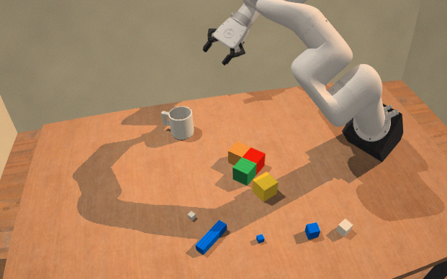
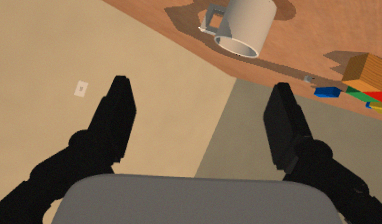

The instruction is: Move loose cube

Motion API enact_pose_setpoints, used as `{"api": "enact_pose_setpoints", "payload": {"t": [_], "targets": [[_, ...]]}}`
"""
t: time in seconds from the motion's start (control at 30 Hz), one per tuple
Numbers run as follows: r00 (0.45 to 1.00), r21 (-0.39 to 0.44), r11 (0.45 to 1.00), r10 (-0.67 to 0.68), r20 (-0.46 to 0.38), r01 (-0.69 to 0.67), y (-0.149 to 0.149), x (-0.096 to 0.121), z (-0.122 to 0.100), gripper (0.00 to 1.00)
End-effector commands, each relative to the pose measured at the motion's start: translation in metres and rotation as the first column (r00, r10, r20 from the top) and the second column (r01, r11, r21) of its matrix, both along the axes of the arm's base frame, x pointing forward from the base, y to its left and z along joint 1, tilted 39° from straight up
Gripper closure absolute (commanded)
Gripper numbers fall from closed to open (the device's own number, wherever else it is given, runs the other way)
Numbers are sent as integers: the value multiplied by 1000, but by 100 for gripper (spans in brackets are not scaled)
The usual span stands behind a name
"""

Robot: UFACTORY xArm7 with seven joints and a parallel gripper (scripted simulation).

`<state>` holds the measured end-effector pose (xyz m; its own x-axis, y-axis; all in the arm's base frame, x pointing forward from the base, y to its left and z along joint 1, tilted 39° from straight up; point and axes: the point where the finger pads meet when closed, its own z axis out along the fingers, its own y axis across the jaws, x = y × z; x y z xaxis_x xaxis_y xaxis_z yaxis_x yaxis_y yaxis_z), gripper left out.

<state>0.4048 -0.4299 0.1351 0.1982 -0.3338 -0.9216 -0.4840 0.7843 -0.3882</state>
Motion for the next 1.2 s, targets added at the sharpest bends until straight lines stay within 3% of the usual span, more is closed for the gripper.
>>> {"api": "enact_pose_setpoints", "payload": {"t": [0.0, 0.2, 0.33, 0.43, 0.5, 0.53, 0.57, 0.6, 0.67, 0.7, 0.73, 0.77, 0.83, 0.87, 0.93, 0.97, 1.07, 1.1, 1.13, 1.17], "targets": [[1000, -6, 1000, -2, 1, 2, -2, -1, 2, 0], [999, -80, 996, 27, 32, -24, 15, 13, 26, 0], [992, -227, 971, 95, 87, -73, 53, 36, 70, 0], [981, -330, 938, 152, 121, -104, 77, 45, 90, 0], [981, -330, 938, 152, 121, -104, 77, 45, 90, 0], [973, -388, 914, 186, 138, -120, 104, 56, 114, 0], [973, -388, 914, 186, 138, -120, 104, 56, 114, 0], [962, -449, 883, 226, 154, -135, 121, 60, 125, 0], [962, -449, 883, 226, 154, -135, 126, 62, 129, 0], [948, -512, 846, 269, 168, -149, 146, 65, 141, 0], [948, -512, 846, 269, 168, -149, 150, 66, 144, 0], [932, -576, 801, 316, 179, -161, 167, 68, 152, 0], [932, -576, 801, 316, 179, -161, 176, 70, 158, 0], [911, -641, 749, 367, 187, -170, 198, 71, 167, 0], [911, -641, 749, 367, 187, -170, 203, 71, 171, 0], [887, -703, 689, 420, 191, -175, 229, 71, 180, 0], [887, -703, 689, 420, 191, -175, 232, 71, 182, 0], [860, -763, 622, 474, 189, -176, 262, 69, 191, 0], [860, -763, 622, 474, 189, -176, 262, 69, 191, 0], [829, -819, 548, 529, 181, -171, 287, 66, 196, 0]]}}
